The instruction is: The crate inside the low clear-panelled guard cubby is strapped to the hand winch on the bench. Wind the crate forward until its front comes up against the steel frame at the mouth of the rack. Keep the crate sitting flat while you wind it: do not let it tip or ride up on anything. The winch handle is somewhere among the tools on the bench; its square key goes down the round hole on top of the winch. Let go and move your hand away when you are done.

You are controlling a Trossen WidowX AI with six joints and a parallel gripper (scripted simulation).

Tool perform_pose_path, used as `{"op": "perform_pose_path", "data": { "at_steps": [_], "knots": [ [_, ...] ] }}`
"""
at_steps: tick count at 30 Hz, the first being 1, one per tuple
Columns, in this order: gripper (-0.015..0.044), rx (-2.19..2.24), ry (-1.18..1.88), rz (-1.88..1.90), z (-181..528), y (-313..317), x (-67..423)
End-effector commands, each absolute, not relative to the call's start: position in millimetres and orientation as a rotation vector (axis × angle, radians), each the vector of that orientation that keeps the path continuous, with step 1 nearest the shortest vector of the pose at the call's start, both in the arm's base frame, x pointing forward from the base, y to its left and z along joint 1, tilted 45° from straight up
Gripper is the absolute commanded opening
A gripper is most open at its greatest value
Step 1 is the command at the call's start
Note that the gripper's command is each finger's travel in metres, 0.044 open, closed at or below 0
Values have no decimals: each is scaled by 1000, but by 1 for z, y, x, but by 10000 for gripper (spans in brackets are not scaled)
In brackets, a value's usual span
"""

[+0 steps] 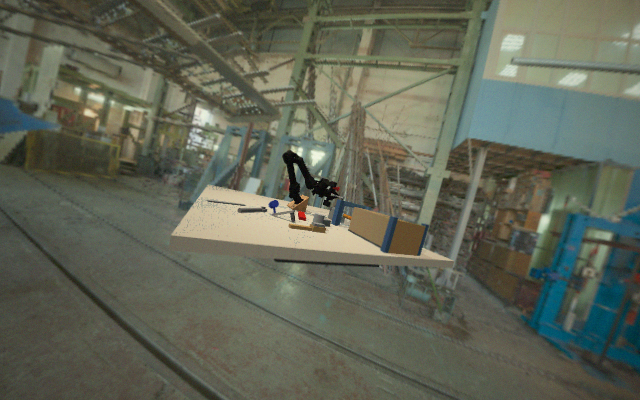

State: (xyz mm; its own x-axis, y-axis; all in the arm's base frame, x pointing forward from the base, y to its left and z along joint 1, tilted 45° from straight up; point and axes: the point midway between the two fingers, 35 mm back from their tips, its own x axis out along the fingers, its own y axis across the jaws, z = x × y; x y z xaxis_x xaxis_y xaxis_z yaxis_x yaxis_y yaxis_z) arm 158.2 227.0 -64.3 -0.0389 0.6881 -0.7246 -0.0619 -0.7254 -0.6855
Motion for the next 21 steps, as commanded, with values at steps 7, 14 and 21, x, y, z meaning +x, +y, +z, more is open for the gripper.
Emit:
{"op": "perform_pose_path", "data": {
  "at_steps": [7, 14, 21],
  "knots": [
    [0, -1709, -708, 1788, -70, 231, 150],
    [0, -1711, -717, 1783, -76, 227, 149],
    [0, -1711, -717, 1783, -82, 221, 149]
  ]
}}
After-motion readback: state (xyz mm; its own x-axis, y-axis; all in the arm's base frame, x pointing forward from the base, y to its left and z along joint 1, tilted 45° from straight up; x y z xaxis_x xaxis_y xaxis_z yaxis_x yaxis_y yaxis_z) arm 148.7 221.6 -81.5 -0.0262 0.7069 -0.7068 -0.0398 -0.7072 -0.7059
